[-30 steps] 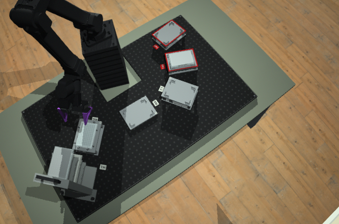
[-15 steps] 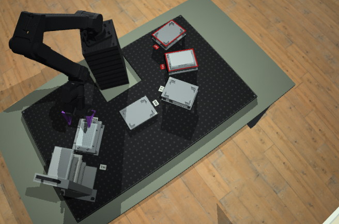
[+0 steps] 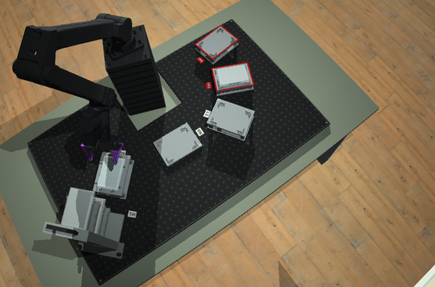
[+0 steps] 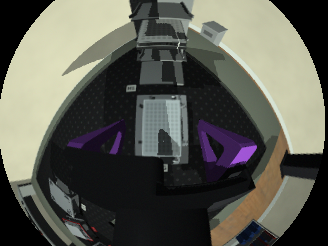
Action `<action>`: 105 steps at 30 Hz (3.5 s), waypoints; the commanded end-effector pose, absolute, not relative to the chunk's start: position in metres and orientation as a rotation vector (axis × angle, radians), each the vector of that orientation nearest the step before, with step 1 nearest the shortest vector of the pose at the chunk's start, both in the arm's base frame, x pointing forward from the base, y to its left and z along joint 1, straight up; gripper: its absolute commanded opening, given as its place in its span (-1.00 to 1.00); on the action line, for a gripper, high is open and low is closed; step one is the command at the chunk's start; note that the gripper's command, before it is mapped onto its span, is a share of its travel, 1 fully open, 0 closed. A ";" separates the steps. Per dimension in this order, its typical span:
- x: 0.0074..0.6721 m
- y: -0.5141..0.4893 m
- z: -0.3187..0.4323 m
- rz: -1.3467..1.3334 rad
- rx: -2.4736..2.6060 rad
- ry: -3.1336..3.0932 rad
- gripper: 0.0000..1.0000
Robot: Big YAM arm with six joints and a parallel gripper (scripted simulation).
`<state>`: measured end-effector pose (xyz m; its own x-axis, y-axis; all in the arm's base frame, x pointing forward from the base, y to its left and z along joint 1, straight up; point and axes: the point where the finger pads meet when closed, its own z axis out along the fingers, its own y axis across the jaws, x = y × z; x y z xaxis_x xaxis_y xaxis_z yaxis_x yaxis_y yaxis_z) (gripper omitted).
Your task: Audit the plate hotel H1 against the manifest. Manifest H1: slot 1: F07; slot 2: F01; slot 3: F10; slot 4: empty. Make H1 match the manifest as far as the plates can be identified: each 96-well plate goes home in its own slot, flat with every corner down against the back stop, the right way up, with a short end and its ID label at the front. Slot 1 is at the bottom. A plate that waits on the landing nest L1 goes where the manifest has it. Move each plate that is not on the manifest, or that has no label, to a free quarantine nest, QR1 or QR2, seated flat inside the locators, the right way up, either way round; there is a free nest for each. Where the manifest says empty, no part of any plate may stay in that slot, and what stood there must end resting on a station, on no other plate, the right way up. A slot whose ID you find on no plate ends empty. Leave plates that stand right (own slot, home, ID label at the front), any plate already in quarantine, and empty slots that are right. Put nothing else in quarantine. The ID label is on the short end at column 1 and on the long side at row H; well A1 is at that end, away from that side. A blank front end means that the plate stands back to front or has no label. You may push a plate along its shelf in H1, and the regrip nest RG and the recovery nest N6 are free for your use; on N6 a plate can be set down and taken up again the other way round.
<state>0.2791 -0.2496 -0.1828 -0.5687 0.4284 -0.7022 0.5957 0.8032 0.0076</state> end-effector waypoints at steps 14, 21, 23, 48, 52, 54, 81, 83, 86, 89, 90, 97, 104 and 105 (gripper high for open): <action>0.284 -0.252 -0.187 -0.314 0.720 2.246 1.00; 0.284 -0.251 -0.203 -0.313 0.719 2.247 1.00; 0.284 -0.251 -0.210 -0.313 0.719 2.247 1.00; 0.253 -0.232 -0.234 -0.304 0.745 2.267 1.00; 0.250 -0.229 -0.237 -0.304 0.746 2.268 1.00; 0.249 -0.229 -0.238 -0.304 0.745 2.268 1.00; 0.246 -0.227 -0.261 -0.315 0.734 2.248 1.00; 0.246 -0.228 -0.263 -0.317 0.734 2.246 1.00; 0.246 -0.228 -0.266 -0.317 0.734 2.246 1.00; 0.245 -0.227 -0.267 -0.315 0.735 2.250 1.00; 0.246 -0.228 -0.262 -0.317 0.731 2.244 1.00; 0.243 -0.225 -0.274 -0.313 0.736 2.252 1.00; 0.244 -0.225 -0.282 -0.314 0.734 2.250 1.00; 0.244 -0.225 -0.282 -0.314 0.734 2.250 1.00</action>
